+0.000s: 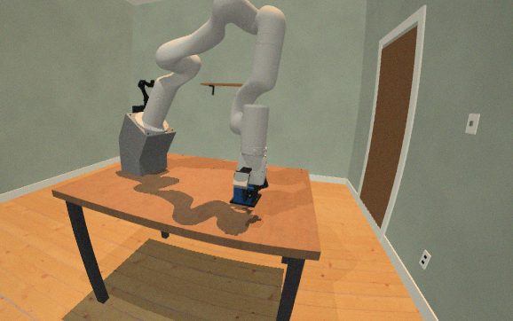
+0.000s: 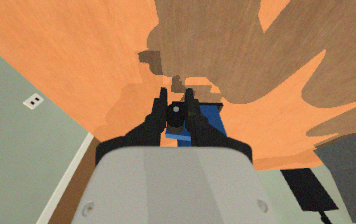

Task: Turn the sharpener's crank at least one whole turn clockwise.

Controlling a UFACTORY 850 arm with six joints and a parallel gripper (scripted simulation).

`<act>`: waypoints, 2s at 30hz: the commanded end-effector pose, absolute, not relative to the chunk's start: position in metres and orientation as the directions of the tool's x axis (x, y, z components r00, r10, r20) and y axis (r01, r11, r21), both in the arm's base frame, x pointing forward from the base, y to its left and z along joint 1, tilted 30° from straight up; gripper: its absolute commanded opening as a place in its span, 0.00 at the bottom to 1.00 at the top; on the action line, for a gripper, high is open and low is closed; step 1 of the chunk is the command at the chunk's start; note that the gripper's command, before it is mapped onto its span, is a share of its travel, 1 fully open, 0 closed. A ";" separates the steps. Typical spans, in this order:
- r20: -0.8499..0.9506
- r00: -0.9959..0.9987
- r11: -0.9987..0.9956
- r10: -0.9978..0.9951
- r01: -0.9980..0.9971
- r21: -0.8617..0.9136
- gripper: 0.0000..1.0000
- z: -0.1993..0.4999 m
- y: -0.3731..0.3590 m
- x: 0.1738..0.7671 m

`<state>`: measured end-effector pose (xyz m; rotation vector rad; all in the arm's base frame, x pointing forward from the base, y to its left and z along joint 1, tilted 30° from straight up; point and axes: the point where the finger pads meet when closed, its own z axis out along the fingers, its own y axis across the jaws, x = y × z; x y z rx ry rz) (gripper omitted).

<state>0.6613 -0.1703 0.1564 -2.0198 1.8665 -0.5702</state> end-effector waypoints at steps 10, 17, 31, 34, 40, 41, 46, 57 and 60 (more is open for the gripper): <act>0.068 0.060 -0.086 -0.996 -0.862 -0.500 0.00 0.157 -0.171 0.662; 0.068 0.060 -0.086 -0.996 -0.862 -0.500 0.00 0.157 -0.171 0.662; 0.068 0.060 -0.086 -0.996 -0.862 -0.500 0.00 0.151 -0.171 0.664; 0.068 0.060 -0.086 -0.996 -0.862 -0.500 0.00 0.149 -0.171 0.664; 0.068 0.060 -0.086 -0.996 -0.862 -0.500 0.00 0.140 -0.171 0.665; 0.068 0.060 -0.086 -0.996 -0.862 -0.500 0.00 0.138 -0.172 0.665; 0.068 0.060 -0.086 -0.996 -0.862 -0.500 0.00 0.129 -0.172 0.664; 0.068 0.060 -0.086 -0.996 -0.862 -0.500 0.00 0.112 -0.174 0.657; 0.068 0.060 -0.086 -0.996 -0.862 -0.500 0.00 0.107 -0.174 0.652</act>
